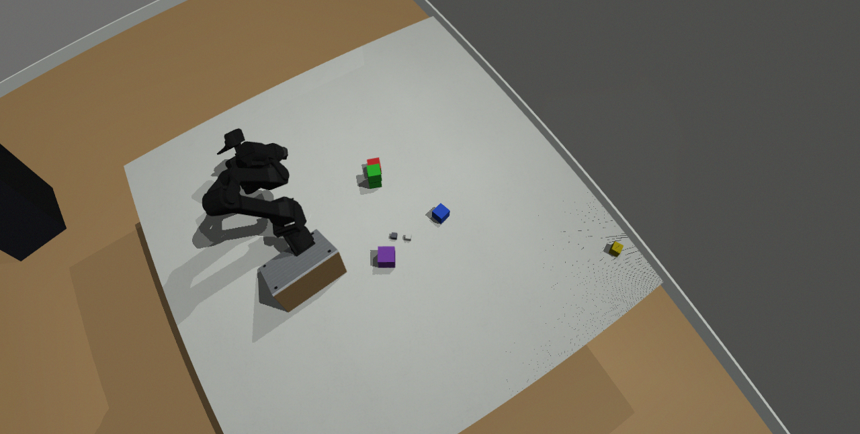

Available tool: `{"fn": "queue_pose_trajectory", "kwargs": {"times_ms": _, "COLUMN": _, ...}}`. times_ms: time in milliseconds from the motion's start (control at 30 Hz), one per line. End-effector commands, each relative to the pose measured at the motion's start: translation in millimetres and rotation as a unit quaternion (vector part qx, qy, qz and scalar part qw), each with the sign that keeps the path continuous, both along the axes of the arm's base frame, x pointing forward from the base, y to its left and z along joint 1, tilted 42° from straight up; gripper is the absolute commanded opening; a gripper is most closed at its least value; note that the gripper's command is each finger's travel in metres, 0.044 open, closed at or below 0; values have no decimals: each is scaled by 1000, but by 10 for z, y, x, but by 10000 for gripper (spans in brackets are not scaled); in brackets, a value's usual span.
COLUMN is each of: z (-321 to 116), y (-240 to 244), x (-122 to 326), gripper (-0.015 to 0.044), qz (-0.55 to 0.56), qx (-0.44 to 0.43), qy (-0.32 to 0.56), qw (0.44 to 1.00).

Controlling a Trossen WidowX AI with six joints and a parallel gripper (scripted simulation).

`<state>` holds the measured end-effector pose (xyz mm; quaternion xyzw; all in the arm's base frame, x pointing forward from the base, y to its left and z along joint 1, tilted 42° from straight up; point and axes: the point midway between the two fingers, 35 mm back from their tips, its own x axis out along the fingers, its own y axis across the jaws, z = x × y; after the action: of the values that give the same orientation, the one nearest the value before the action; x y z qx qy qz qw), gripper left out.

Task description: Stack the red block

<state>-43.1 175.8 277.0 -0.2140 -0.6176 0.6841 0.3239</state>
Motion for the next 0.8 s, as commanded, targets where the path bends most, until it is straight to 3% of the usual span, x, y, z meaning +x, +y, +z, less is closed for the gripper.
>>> {"fn": "queue_pose_trajectory", "kwargs": {"times_ms": 0, "z": 4, "y": 6, "x": 9, "gripper": 426, "qz": -1, "qx": -1, "qy": 1, "qw": 1000}}
{"fn": "queue_pose_trajectory", "kwargs": {"times_ms": 133, "z": 88, "y": 152, "x": 226, "gripper": 440, "qz": -35, "qx": -20, "qy": 36, "qw": 999}}
{"fn": "queue_pose_trajectory", "kwargs": {"times_ms": 400, "z": 226, "y": 528, "x": 1074, "gripper": 440, "qz": -159, "qx": -83, "qy": 148, "qw": 973}}
{"fn": "queue_pose_trajectory", "kwargs": {"times_ms": 767, "z": 51, "y": 633, "x": 2307, "gripper": 440, "qz": -328, "qx": -167, "qy": 275, "qw": 888}}
